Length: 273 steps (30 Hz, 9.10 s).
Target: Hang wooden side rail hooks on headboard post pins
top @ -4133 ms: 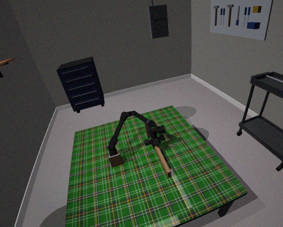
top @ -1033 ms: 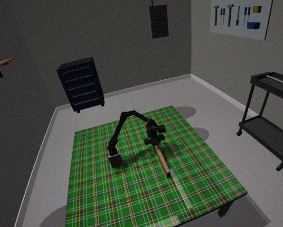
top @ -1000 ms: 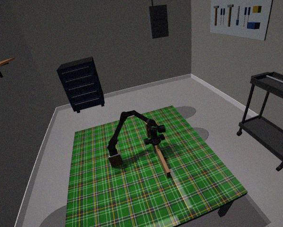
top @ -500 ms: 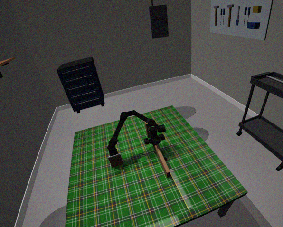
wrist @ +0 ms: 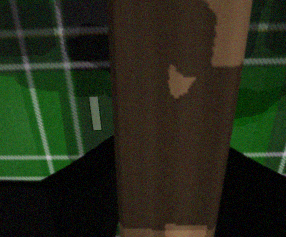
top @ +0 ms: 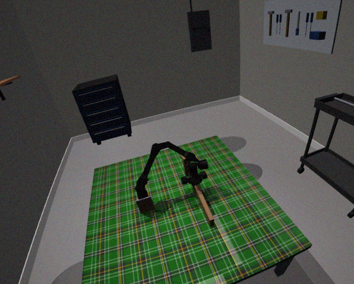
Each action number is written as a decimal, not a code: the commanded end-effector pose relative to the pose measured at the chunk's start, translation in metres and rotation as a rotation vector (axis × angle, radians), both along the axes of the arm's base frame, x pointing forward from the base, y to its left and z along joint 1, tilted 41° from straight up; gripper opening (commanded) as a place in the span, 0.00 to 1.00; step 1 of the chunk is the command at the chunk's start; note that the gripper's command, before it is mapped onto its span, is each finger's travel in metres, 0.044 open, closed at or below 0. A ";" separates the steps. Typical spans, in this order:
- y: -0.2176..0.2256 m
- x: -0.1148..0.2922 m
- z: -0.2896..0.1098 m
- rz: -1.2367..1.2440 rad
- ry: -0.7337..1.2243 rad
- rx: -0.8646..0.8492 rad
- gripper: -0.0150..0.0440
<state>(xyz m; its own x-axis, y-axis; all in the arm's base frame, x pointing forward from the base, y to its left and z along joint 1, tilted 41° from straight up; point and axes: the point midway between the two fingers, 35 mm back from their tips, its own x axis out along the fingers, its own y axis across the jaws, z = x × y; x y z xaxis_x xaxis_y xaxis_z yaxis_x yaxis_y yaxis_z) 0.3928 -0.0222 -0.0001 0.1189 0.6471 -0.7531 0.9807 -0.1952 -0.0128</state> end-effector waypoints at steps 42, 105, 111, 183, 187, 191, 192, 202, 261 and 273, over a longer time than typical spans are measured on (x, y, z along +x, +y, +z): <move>-0.010 0.000 0.008 -0.006 -0.005 -0.009 0.25; -0.008 0.002 0.012 -0.006 -0.006 -0.009 0.25; -0.007 0.001 0.013 -0.006 -0.006 -0.009 0.25; -0.002 0.003 0.018 -0.006 -0.006 -0.009 0.25; -0.002 0.003 0.019 -0.006 -0.006 -0.009 0.25; -0.002 0.003 0.019 -0.006 -0.006 -0.009 0.25; -0.002 0.003 0.019 -0.006 -0.006 -0.009 0.25; 0.000 0.002 0.020 -0.006 -0.006 -0.009 0.25; 0.005 0.003 0.024 -0.006 -0.006 -0.008 0.25; 0.006 0.005 0.024 -0.006 -0.006 -0.008 0.25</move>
<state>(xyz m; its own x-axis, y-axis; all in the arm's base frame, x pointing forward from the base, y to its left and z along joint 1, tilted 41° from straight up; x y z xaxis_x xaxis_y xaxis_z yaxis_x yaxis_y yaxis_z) 0.3956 -0.0145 0.0214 0.1176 0.6444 -0.7556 0.9812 -0.1929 -0.0118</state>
